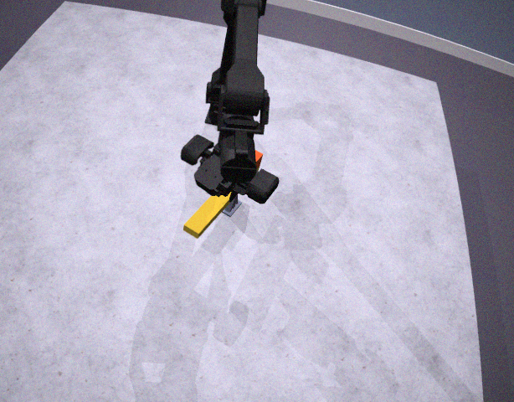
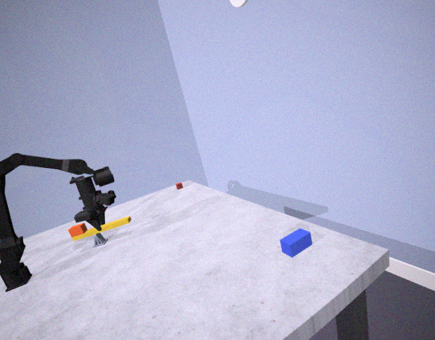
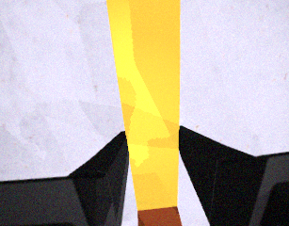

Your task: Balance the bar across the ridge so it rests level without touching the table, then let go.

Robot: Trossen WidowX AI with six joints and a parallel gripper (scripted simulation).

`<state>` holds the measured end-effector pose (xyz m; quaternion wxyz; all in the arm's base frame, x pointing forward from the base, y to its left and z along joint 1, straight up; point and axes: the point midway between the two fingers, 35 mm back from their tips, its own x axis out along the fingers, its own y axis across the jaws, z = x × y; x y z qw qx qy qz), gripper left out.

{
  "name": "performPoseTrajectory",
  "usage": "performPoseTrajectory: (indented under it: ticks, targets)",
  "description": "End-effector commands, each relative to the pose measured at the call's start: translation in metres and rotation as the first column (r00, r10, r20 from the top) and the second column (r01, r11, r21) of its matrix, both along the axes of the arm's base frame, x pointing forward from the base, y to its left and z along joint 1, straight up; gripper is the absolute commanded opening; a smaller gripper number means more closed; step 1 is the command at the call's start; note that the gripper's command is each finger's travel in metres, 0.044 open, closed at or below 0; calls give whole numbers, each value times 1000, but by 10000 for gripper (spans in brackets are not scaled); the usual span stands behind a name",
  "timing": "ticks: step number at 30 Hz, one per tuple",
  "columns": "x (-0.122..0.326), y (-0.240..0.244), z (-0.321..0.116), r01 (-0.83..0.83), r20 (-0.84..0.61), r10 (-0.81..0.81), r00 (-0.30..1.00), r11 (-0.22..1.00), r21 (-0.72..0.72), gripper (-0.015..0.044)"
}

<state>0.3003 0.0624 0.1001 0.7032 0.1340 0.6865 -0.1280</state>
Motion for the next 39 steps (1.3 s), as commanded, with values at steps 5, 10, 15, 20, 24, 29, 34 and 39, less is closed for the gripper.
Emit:
performPoseTrajectory:
  ticks: [5, 10, 15, 20, 24, 29, 34, 39]
  targets:
    - [0, 0, -1, 0, 0, 0, 1000, 1000, 1, 0]
    - [0, 0, -2, 0, 0, 0, 1000, 1000, 1, 0]
    - [0, 0, -2, 0, 0, 0, 1000, 1000, 1, 0]
    - [0, 0, -2, 0, 0, 0, 1000, 1000, 1, 0]
    - [0, 0, -3, 0, 0, 0, 1000, 1000, 1, 0]
    - [0, 0, -3, 0, 0, 0, 1000, 1000, 1, 0]
    - [0, 0, -4, 0, 0, 0, 1000, 1000, 1, 0]
    - [0, 0, -4, 0, 0, 0, 1000, 1000, 1, 0]
